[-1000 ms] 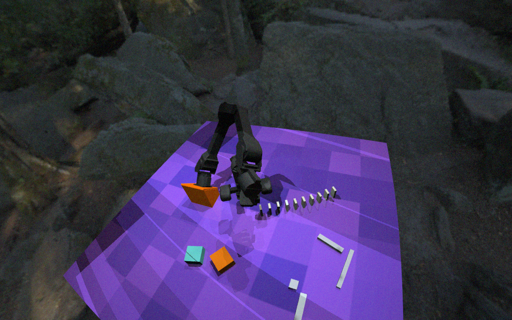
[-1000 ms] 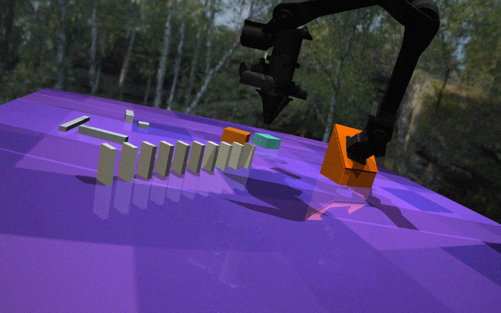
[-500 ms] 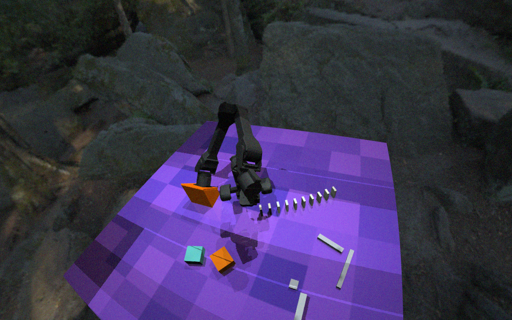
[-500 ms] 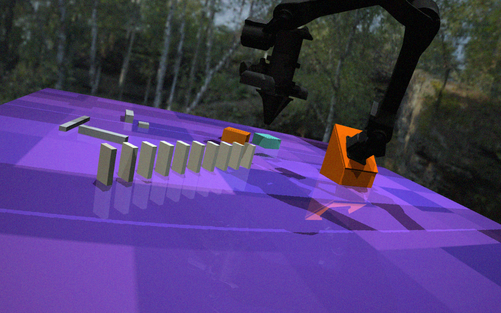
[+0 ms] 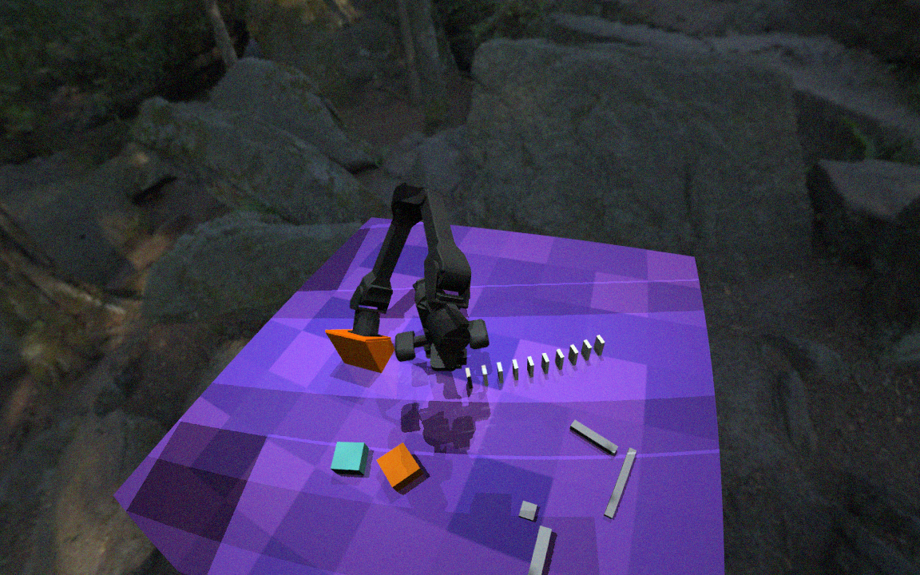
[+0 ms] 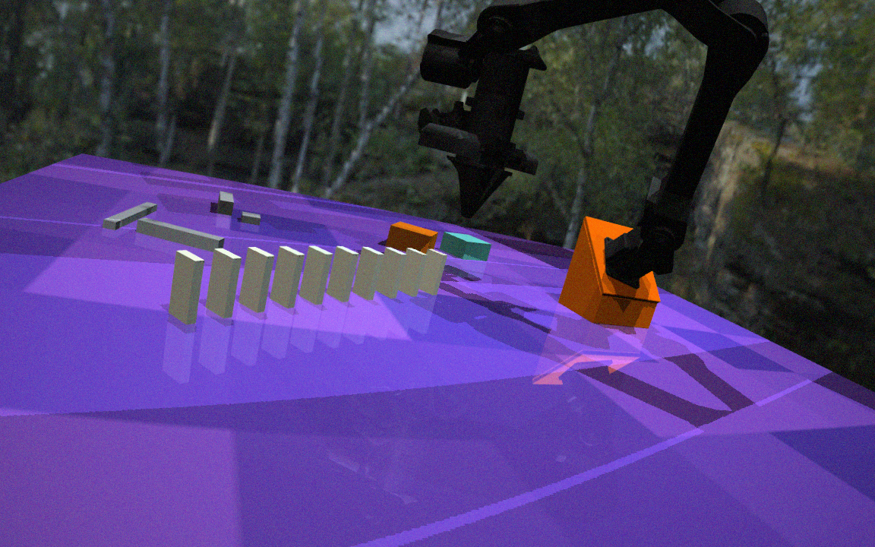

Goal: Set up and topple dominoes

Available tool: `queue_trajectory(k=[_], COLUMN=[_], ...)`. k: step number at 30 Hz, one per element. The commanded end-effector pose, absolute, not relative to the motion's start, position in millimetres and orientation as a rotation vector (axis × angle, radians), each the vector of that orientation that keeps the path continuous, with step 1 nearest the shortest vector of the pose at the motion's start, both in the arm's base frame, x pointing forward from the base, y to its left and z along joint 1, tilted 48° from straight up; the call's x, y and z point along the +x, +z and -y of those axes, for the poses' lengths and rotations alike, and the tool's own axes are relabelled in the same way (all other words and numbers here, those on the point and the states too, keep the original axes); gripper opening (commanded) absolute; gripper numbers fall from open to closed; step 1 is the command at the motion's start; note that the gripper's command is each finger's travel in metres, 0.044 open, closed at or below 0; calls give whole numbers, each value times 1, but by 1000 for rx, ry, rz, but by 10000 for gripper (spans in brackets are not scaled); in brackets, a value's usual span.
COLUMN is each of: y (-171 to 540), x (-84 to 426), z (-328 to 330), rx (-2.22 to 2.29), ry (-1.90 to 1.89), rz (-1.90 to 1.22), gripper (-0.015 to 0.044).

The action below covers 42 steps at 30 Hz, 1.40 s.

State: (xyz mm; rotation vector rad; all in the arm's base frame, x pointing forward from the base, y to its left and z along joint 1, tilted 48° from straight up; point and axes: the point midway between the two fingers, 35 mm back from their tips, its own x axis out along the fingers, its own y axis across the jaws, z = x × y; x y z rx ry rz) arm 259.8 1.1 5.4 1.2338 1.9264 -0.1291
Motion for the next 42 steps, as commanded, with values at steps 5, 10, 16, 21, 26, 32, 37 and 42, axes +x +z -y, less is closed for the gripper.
queue_trajectory(k=[5, 10, 16, 21, 26, 32, 37, 42], y=[6, -24, -49, -47, -45, -42, -39, -36], x=[260, 256, 245, 250, 257, 265, 272, 278], z=[-1, -30, -59, -61, -64, -69, -73, -77], rx=[1239, 1239, 1242, 1241, 1241, 1241, 1241, 1242], ry=[-131, -133, -127, -128, -128, -128, -128, -127], rz=[-1923, -1921, -1924, -1924, -1923, -1922, -1922, -1922], gripper=[0, 0, 0, 0, 0, 0, 0, 0])
